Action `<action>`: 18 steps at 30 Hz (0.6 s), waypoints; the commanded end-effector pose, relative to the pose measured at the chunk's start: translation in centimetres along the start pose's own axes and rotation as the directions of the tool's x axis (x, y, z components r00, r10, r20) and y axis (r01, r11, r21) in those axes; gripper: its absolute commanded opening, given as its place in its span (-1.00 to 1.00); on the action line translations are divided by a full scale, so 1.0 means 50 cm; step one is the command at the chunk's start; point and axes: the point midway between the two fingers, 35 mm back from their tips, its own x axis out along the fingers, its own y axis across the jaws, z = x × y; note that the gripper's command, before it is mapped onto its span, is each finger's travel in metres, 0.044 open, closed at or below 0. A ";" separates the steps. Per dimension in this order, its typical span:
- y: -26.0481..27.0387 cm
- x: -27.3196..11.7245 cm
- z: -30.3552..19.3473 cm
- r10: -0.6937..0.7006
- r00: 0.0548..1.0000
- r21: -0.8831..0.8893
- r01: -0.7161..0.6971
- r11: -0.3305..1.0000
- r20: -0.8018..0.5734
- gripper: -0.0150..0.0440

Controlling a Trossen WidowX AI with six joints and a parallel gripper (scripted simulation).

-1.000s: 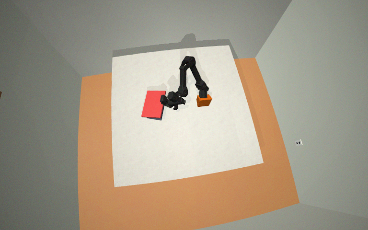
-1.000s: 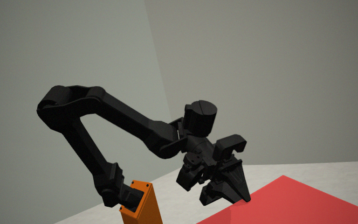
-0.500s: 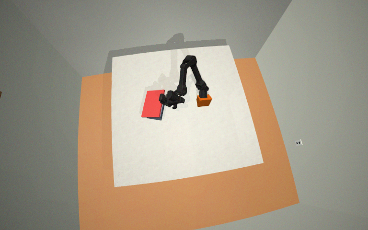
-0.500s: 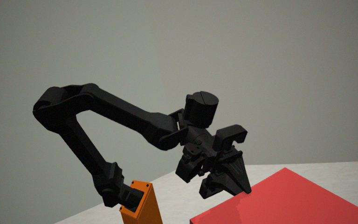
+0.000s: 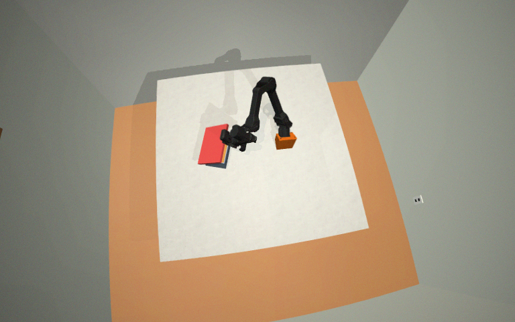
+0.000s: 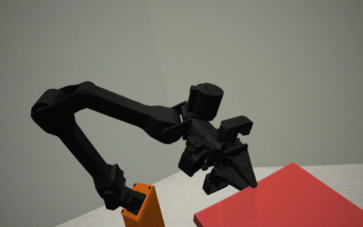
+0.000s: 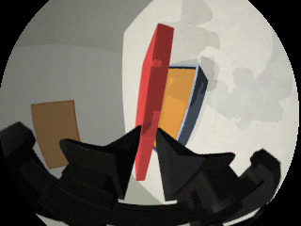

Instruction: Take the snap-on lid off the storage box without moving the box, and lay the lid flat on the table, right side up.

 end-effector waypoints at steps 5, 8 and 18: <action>0.031 -0.004 0.001 0.007 1.000 0.013 -0.007 1.000 0.001 -0.49; 0.042 -0.003 0.001 0.007 1.000 0.013 -0.007 1.000 0.001 -0.49; 0.066 -0.014 0.001 0.007 1.000 0.013 -0.007 1.000 0.001 -0.49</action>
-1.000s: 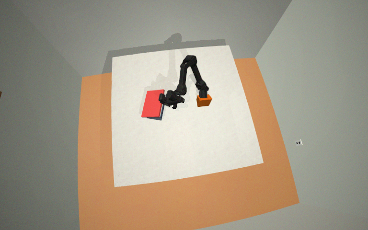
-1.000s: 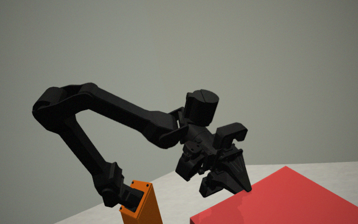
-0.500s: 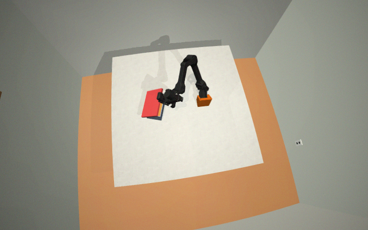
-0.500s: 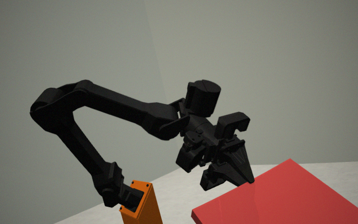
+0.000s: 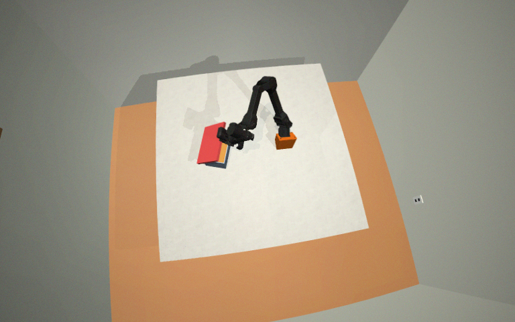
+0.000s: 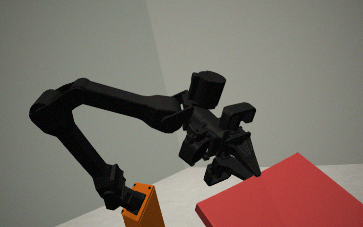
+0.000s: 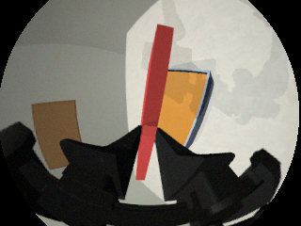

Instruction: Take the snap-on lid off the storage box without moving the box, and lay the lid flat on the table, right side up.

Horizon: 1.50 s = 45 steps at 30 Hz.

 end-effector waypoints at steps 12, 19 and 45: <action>0.037 -0.027 0.000 0.008 1.000 0.014 -0.009 1.000 0.002 -0.49; 0.050 -0.039 0.000 0.008 1.000 0.014 -0.008 1.000 0.002 -0.49; 0.054 -0.053 0.057 0.008 1.000 0.012 -0.008 1.000 0.002 -0.49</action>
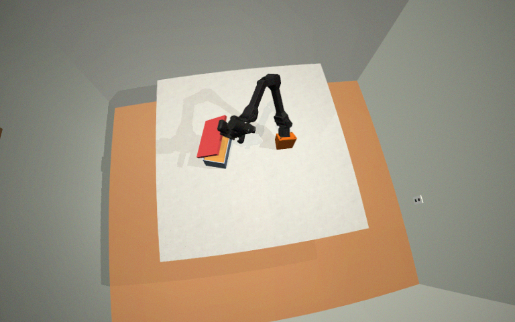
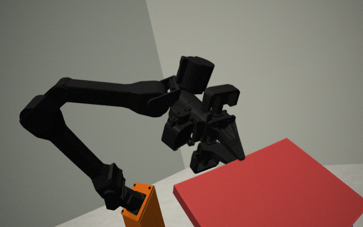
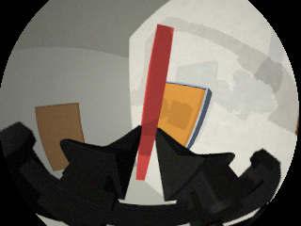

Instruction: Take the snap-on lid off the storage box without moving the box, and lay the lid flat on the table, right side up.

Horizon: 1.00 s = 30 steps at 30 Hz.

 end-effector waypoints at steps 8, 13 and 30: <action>0.001 -0.005 0.040 0.004 1.000 0.002 -0.004 1.000 -0.005 -0.49; -0.001 -0.007 0.059 0.004 1.000 0.001 -0.004 1.000 -0.005 -0.49; -0.005 -0.011 0.127 0.004 1.000 0.000 -0.004 1.000 -0.005 -0.49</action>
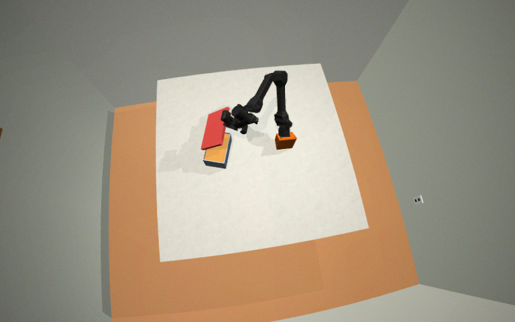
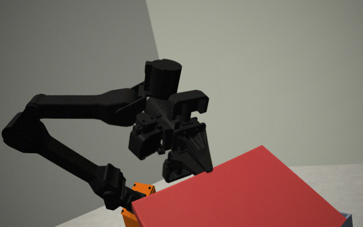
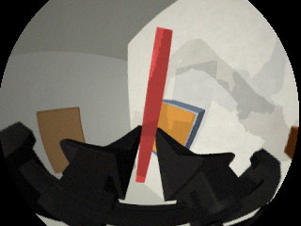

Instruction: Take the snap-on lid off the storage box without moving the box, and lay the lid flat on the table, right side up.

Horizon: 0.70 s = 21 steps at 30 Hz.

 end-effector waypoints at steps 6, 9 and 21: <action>0.001 -0.005 0.031 0.004 1.000 0.000 -0.004 1.000 -0.007 -0.49; 0.000 -0.006 0.043 0.004 1.000 -0.001 -0.004 1.000 -0.007 -0.49; -0.003 -0.009 0.091 0.004 1.000 -0.002 -0.004 1.000 -0.006 -0.49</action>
